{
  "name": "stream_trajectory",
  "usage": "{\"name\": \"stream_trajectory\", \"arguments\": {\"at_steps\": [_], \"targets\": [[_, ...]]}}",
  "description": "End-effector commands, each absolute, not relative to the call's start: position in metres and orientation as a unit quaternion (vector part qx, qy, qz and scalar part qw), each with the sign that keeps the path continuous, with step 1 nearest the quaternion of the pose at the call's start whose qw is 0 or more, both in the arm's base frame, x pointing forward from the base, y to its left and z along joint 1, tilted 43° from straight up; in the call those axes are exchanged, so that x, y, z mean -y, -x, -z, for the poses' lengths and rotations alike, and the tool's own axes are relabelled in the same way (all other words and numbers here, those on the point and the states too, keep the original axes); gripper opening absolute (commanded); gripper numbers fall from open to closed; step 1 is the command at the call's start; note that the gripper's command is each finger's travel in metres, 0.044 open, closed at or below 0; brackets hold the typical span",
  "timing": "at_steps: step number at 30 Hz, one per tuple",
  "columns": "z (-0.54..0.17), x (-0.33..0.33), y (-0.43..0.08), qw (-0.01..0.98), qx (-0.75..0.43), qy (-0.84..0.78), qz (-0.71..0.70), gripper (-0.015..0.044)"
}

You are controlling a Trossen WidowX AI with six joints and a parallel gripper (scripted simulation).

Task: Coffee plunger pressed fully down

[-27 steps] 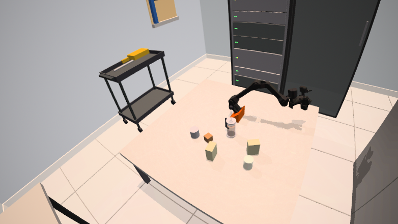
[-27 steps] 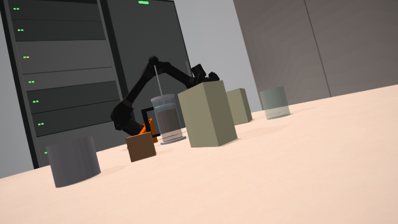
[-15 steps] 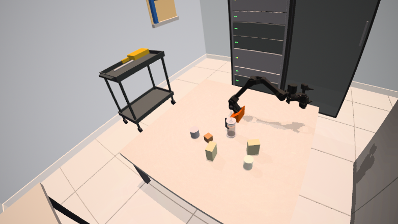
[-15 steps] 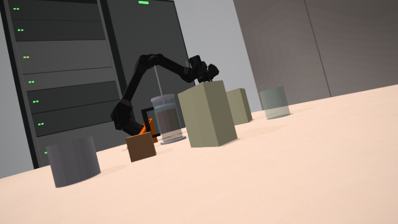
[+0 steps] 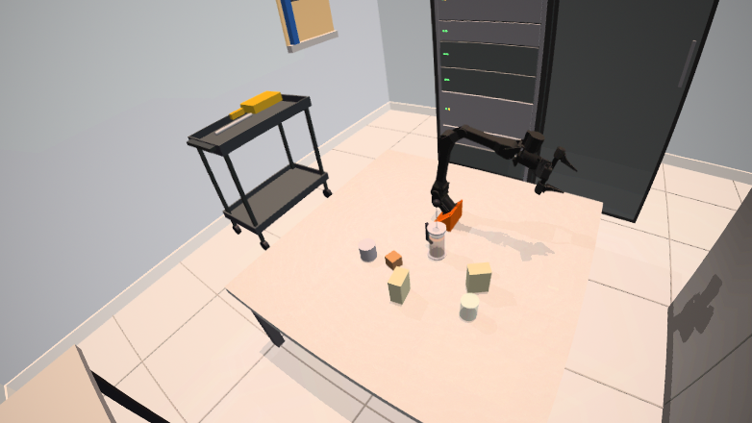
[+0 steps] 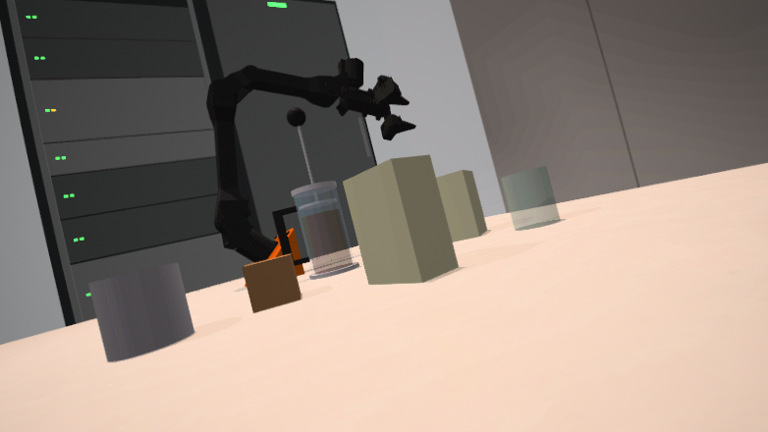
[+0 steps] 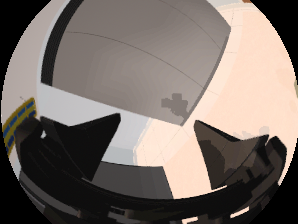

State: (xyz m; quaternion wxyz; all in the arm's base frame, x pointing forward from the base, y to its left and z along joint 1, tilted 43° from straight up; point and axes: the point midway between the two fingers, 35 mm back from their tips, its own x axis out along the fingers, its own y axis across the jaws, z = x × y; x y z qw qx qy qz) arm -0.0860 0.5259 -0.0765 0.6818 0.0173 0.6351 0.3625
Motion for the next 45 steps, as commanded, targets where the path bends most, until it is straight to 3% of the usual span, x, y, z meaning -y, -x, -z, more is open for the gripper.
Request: {"name": "stream_trajectory", "arguments": {"at_steps": [1, 13, 25, 45], "targets": [[0.042, -0.501, 0.044, 0.746, -0.586, 0.025, -0.316, 0.044], [-0.081, -0.383, -0.071, 0.872, -0.414, 0.201, -0.167, 0.044], [-0.201, -0.261, -0.138, 0.884, -0.25, 0.39, -0.06, 0.044], [-0.154, -0.22, -0.149, 0.883, -0.25, 0.393, -0.062, 0.044]]}}
